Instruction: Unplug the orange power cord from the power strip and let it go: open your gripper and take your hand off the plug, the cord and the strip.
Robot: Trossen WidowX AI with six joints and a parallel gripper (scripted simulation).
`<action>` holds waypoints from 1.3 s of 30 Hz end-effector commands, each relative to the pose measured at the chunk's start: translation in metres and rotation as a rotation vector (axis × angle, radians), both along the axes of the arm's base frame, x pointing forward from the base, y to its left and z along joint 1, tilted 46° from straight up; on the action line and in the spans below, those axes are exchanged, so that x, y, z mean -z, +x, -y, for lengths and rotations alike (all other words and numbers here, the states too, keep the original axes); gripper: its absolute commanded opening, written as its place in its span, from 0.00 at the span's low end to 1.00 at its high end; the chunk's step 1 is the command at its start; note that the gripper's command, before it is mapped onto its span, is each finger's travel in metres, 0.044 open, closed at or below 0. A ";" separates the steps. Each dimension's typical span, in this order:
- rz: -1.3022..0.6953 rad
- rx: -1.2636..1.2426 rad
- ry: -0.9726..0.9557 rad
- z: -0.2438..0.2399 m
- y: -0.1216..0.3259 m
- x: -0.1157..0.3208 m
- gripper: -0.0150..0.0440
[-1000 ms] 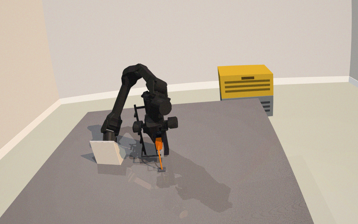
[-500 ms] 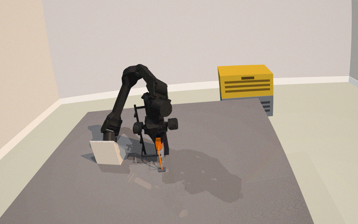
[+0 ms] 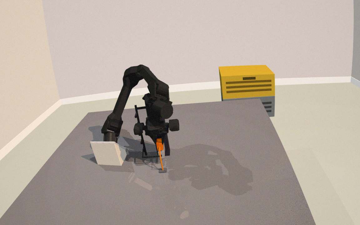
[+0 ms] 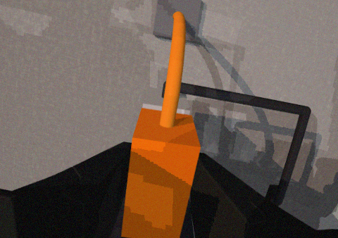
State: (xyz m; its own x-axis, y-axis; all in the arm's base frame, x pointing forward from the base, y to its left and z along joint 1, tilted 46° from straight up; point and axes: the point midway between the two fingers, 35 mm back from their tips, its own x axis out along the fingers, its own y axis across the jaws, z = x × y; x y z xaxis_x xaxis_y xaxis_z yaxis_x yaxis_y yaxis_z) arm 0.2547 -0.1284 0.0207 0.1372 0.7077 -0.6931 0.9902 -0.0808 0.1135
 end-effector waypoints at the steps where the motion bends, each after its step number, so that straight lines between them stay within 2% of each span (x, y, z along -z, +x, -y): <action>1: 0.005 0.005 -0.027 0.014 0.001 0.009 0.25; 23: 0.005 0.007 -0.028 0.043 0.000 0.030 0.25; 24: 0.012 -0.018 -0.030 0.030 0.004 0.025 0.30; 29: 0.012 -0.018 -0.030 0.030 0.004 0.025 0.52; 39: 0.010 -0.013 -0.029 0.032 0.003 0.024 0.53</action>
State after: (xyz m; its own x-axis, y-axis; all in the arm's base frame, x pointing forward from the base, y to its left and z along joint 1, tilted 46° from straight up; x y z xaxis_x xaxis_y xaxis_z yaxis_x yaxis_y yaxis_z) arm 0.2579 -0.1590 -0.0045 0.1305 0.6879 -0.7139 0.9904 -0.0582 0.1250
